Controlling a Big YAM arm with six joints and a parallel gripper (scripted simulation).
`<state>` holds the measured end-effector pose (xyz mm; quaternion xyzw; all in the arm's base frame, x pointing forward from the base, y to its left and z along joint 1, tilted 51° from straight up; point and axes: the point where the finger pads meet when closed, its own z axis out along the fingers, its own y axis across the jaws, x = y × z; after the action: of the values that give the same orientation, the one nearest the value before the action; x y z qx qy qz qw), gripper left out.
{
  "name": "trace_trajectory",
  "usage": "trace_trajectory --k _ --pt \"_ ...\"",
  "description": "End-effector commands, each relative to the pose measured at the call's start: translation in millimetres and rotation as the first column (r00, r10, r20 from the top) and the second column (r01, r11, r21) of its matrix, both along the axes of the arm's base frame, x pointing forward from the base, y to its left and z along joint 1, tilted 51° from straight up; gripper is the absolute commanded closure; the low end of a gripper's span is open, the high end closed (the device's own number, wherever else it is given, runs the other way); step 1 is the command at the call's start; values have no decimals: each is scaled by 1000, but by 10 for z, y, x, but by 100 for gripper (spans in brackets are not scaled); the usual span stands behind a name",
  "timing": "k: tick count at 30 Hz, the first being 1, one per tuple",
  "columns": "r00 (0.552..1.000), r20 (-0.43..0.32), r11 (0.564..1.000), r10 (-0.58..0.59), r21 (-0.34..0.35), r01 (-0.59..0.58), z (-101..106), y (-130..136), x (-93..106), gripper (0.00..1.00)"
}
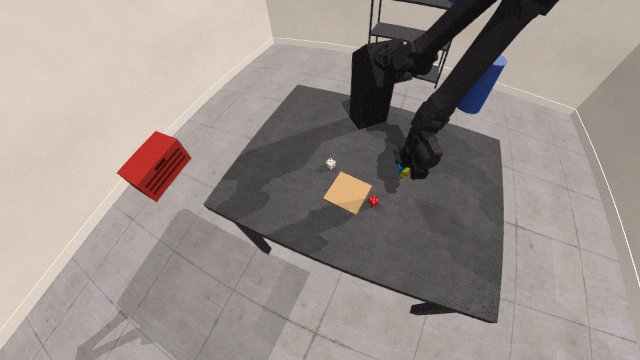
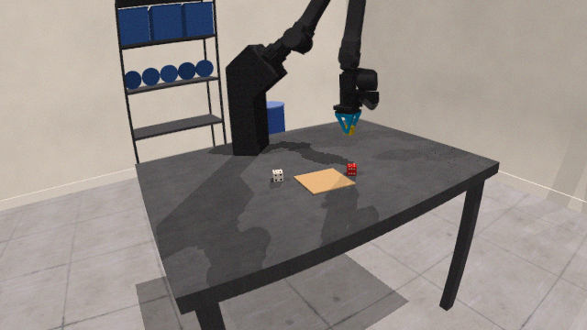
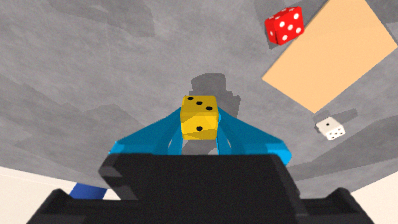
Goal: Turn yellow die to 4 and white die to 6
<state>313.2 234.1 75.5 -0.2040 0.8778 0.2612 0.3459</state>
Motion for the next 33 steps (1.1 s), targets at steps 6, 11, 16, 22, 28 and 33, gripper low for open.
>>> trace_trajectory --k 6,11,16,22,28,33 --pt "959 190 967 210 -182 -176 1 -42 100 75" --pt "915 252 930 315 -275 -244 -12 -46 106 75" --pt "867 296 890 401 -352 -291 -12 -44 119 75" --pt "764 348 802 543 -485 -349 -18 -44 138 75" --pt "633 371 690 679 -617 -378 -25 -44 157 75" --pt "570 371 636 733 -672 -381 -26 -43 168 75"
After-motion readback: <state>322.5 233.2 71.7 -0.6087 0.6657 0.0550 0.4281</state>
